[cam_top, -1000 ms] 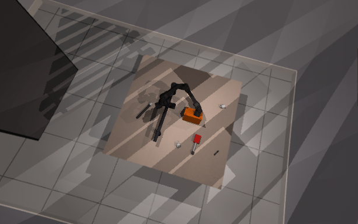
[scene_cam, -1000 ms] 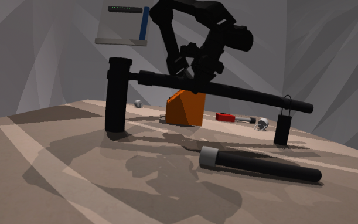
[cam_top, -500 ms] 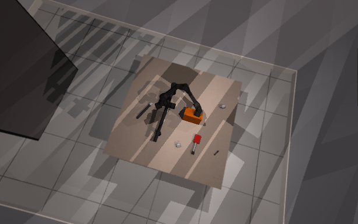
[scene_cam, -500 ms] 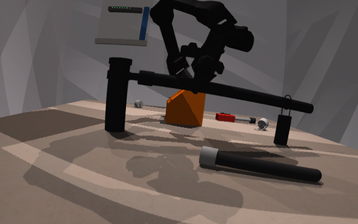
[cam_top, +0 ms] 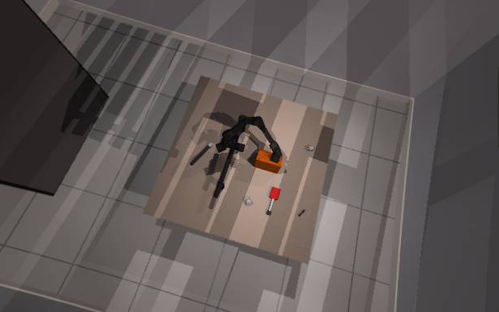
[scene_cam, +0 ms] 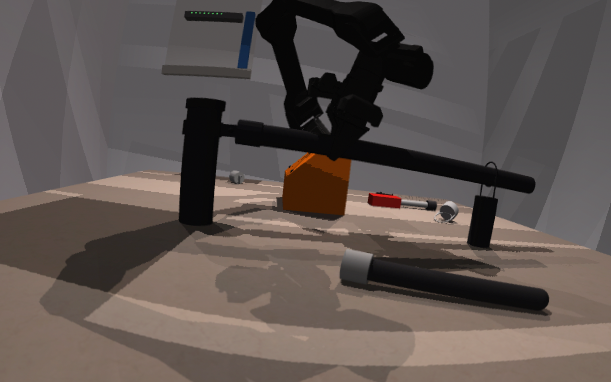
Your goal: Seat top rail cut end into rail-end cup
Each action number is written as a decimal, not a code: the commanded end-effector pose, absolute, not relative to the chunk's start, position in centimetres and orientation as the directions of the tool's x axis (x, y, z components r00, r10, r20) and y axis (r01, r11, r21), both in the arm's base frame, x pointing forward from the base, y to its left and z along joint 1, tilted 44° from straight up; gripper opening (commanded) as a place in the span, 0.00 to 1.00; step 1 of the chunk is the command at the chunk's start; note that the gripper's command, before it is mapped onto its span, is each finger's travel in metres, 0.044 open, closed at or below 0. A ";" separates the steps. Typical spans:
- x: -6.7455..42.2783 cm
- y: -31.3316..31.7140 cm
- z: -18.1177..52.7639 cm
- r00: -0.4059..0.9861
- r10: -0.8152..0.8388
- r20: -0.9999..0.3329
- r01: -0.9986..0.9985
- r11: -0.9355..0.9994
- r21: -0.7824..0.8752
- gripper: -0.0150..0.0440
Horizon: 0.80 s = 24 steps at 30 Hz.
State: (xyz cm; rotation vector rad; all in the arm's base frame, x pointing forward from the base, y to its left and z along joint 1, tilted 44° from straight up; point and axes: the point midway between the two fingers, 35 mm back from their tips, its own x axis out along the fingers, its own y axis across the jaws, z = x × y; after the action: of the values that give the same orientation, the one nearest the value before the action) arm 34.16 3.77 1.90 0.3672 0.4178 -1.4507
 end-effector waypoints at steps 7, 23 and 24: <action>34.2 3.4 2.5 0.073 -0.872 -0.485 0.996 0.089 -0.010 0.25; 34.3 2.7 3.5 0.073 -0.872 -0.484 0.996 0.089 -0.010 0.25; 34.3 2.7 3.6 0.073 -0.872 -0.484 0.996 0.089 -0.010 0.25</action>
State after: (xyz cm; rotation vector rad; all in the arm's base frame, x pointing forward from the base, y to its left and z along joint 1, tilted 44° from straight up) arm 34.23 2.82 2.92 0.3687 0.4227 -1.4582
